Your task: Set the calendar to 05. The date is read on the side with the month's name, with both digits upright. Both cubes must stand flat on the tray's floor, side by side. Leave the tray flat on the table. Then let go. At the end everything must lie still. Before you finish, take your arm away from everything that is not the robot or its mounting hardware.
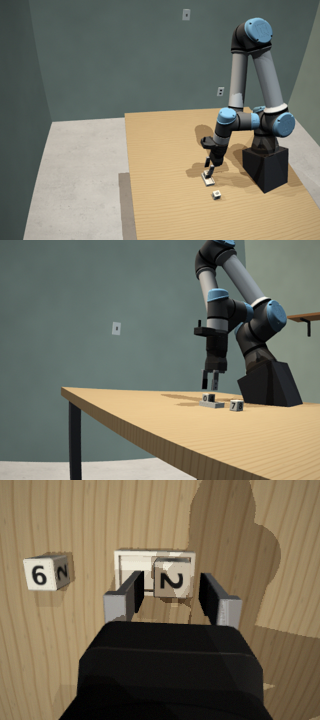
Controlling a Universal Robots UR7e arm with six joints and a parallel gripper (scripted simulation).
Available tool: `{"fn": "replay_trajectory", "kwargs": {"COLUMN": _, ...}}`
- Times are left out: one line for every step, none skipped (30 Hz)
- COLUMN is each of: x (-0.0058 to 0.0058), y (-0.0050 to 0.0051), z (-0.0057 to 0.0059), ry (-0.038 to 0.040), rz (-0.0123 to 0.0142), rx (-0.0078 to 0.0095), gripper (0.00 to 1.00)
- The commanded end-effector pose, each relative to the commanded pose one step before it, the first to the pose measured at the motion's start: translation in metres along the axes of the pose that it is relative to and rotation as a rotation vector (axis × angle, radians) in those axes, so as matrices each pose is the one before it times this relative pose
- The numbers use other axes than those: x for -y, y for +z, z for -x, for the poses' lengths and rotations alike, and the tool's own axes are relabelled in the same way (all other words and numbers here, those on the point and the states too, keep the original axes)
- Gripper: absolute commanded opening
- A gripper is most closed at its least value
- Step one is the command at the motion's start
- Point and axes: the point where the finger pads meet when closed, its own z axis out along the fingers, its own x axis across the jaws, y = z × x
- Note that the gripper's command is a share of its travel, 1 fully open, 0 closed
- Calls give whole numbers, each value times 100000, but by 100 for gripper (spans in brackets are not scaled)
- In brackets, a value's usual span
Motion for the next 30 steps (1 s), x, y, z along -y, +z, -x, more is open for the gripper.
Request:
{"fn": "replay_trajectory", "kwargs": {"x": -8, "y": -1294, "z": 0, "ry": 6, "rz": -34, "rx": -1, "gripper": 90}}
{"fn": "replay_trajectory", "kwargs": {"x": -1, "y": -292, "z": 0, "ry": 0, "rz": 0, "rx": 0, "gripper": 90}}
{"fn": "replay_trajectory", "kwargs": {"x": 0, "y": -291, "z": 0, "ry": 0, "rz": 0, "rx": 0, "gripper": 90}}
{"fn": "replay_trajectory", "kwargs": {"x": 0, "y": -289, "z": 0, "ry": 0, "rz": 0, "rx": 0, "gripper": 90}}
{"fn": "replay_trajectory", "kwargs": {"x": -1, "y": -285, "z": 0, "ry": 0, "rz": 0, "rx": 0, "gripper": 90}}
{"fn": "replay_trajectory", "kwargs": {"x": 1, "y": -281, "z": 0, "ry": 0, "rz": 0, "rx": 0, "gripper": 90}}
{"fn": "replay_trajectory", "kwargs": {"x": -2, "y": -273, "z": 0, "ry": 0, "rz": 0, "rx": 0, "gripper": 90}}
{"fn": "replay_trajectory", "kwargs": {"x": 2, "y": -267, "z": 0, "ry": 0, "rz": 0, "rx": 0, "gripper": 90}}
{"fn": "replay_trajectory", "kwargs": {"x": -1, "y": -256, "z": 0, "ry": 0, "rz": 0, "rx": 0, "gripper": 90}}
{"fn": "replay_trajectory", "kwargs": {"x": 1, "y": -247, "z": 0, "ry": 0, "rz": 0, "rx": 0, "gripper": 90}}
{"fn": "replay_trajectory", "kwargs": {"x": -2, "y": -232, "z": 0, "ry": 0, "rz": 0, "rx": 0, "gripper": 90}}
{"fn": "replay_trajectory", "kwargs": {"x": 2, "y": -217, "z": 0, "ry": 0, "rz": 0, "rx": 0, "gripper": 90}}
{"fn": "replay_trajectory", "kwargs": {"x": -1, "y": -201, "z": 0, "ry": 0, "rz": 0, "rx": 0, "gripper": 90}}
{"fn": "replay_trajectory", "kwargs": {"x": 0, "y": 0, "z": 0, "ry": 0, "rz": 0, "rx": 0, "gripper": 90}}
{"fn": "replay_trajectory", "kwargs": {"x": 0, "y": 0, "z": 0, "ry": 0, "rz": 0, "rx": 0, "gripper": 90}}
{"fn": "replay_trajectory", "kwargs": {"x": 0, "y": -183, "z": 0, "ry": 0, "rz": 0, "rx": 0, "gripper": 90}}
{"fn": "replay_trajectory", "kwargs": {"x": 0, "y": -165, "z": 0, "ry": 0, "rz": 0, "rx": 0, "gripper": 90}}
{"fn": "replay_trajectory", "kwargs": {"x": -1, "y": -147, "z": 0, "ry": 0, "rz": 0, "rx": 0, "gripper": 90}}
{"fn": "replay_trajectory", "kwargs": {"x": 0, "y": -128, "z": 0, "ry": 0, "rz": 0, "rx": 0, "gripper": 90}}
{"fn": "replay_trajectory", "kwargs": {"x": 1, "y": -110, "z": 0, "ry": 0, "rz": 0, "rx": 0, "gripper": 90}}
{"fn": "replay_trajectory", "kwargs": {"x": 0, "y": -92, "z": 0, "ry": 0, "rz": 0, "rx": 0, "gripper": 90}}
{"fn": "replay_trajectory", "kwargs": {"x": 0, "y": -75, "z": 0, "ry": 0, "rz": 0, "rx": 0, "gripper": 90}}
{"fn": "replay_trajectory", "kwargs": {"x": 0, "y": -59, "z": 0, "ry": 0, "rz": 0, "rx": 0, "gripper": 90}}
{"fn": "replay_trajectory", "kwargs": {"x": 0, "y": -44, "z": 0, "ry": 0, "rz": 0, "rx": 0, "gripper": 90}}
{"fn": "replay_trajectory", "kwargs": {"x": 0, "y": -31, "z": 0, "ry": 0, "rz": 0, "rx": 0, "gripper": 90}}
{"fn": "replay_trajectory", "kwargs": {"x": 0, "y": -19, "z": 0, "ry": 0, "rz": 0, "rx": 0, "gripper": 90}}
{"fn": "replay_trajectory", "kwargs": {"x": 0, "y": -10, "z": 0, "ry": 0, "rz": 0, "rx": 0, "gripper": 90}}
{"fn": "replay_trajectory", "kwargs": {"x": 0, "y": -4, "z": 0, "ry": 0, "rz": 0, "rx": 0, "gripper": 90}}
{"fn": "replay_trajectory", "kwargs": {"x": 0, "y": -1, "z": 0, "ry": 0, "rz": 0, "rx": 0, "gripper": 90}}
{"fn": "replay_trajectory", "kwargs": {"x": 0, "y": 0, "z": 0, "ry": 0, "rz": 0, "rx": 0, "gripper": 100}}
